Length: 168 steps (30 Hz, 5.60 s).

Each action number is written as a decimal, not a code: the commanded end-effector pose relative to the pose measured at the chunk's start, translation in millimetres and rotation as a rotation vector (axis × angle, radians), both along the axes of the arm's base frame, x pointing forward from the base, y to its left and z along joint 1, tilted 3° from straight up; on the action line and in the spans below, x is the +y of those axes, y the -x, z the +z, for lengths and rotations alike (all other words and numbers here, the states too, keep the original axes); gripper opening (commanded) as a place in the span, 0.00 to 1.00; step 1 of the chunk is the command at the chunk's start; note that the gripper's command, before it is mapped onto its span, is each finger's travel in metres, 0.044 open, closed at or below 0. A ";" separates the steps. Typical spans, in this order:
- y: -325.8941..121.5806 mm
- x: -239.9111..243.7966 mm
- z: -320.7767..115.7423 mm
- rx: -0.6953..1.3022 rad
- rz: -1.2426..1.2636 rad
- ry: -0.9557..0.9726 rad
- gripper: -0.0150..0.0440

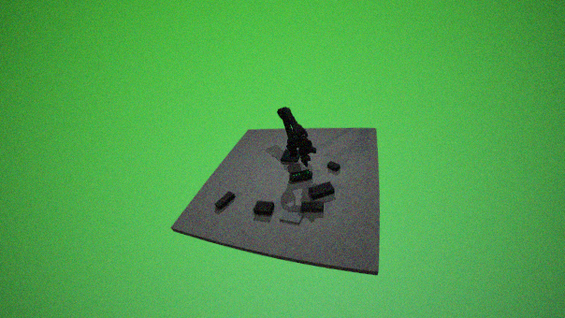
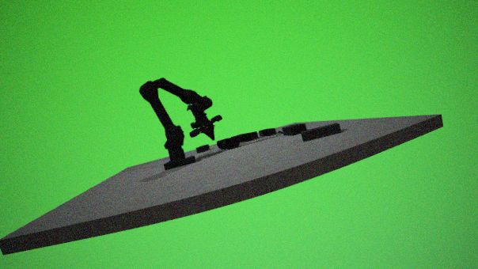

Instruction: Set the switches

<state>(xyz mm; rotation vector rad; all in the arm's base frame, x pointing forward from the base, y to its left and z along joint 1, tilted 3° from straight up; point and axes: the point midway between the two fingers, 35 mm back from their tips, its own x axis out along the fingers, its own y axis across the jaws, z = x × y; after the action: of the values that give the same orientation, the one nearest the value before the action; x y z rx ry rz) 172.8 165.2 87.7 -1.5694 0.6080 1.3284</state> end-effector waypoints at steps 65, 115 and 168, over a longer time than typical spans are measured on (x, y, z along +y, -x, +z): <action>0.3 -1.5 0.2 -0.008 -0.004 -0.004 0.25; -49.3 36.2 8.4 0.171 -0.025 0.285 1.00; -50.8 33.3 -11.5 0.172 -0.025 0.283 0.82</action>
<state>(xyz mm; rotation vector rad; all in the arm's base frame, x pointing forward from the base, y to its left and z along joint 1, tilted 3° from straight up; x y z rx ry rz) 221.1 200.0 70.1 -1.6759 0.9623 1.4264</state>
